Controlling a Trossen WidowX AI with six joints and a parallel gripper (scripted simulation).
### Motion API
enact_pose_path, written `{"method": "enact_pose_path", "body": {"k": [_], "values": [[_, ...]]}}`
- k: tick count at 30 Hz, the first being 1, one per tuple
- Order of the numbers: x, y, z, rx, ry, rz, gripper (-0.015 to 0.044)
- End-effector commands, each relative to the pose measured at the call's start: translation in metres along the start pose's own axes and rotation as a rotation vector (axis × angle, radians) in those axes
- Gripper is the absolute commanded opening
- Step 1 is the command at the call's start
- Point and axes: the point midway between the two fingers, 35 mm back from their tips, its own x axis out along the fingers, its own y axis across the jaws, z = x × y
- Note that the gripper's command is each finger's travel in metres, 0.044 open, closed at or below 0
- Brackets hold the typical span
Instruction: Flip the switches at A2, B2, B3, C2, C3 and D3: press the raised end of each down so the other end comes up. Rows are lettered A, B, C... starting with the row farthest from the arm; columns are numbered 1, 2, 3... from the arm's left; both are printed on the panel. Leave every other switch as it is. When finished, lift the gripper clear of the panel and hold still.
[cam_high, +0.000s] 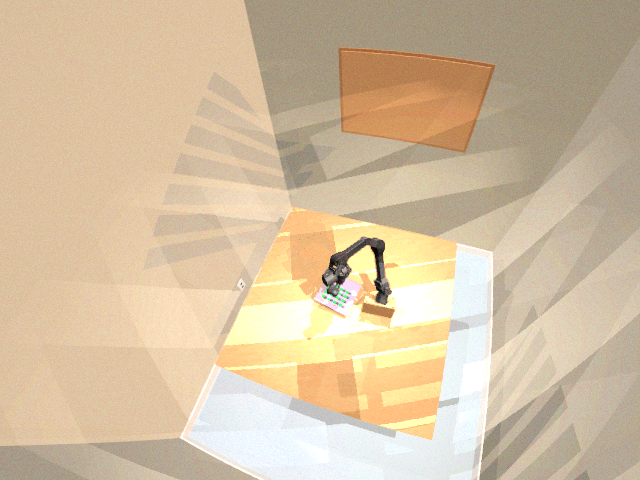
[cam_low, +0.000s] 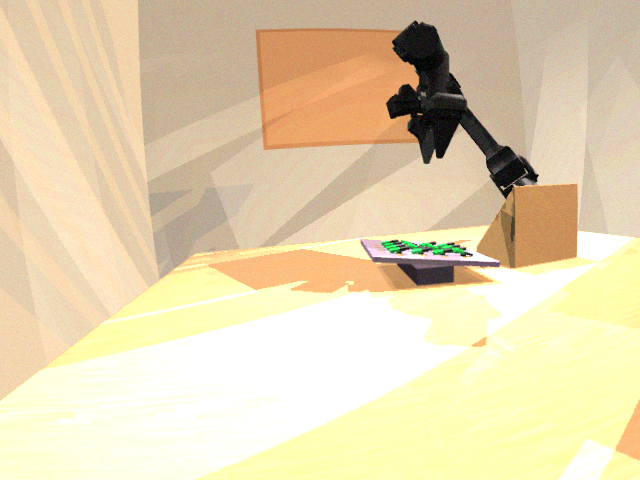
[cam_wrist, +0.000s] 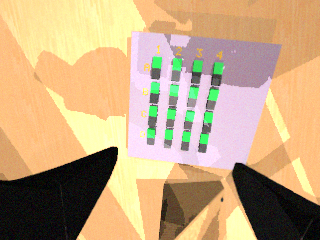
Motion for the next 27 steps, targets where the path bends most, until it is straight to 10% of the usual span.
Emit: {"method": "enact_pose_path", "body": {"k": [1,8,15,27], "values": [[0.002,0.001,0.002,0.000,0.000,0.001,0.0374],[0.093,0.003,0.052,-0.007,-0.017,-0.019,0.0190],[0.104,0.002,0.054,-0.007,-0.023,-0.020,0.0006],[0.141,0.001,0.053,-0.007,-0.044,-0.023,0.0000]]}}
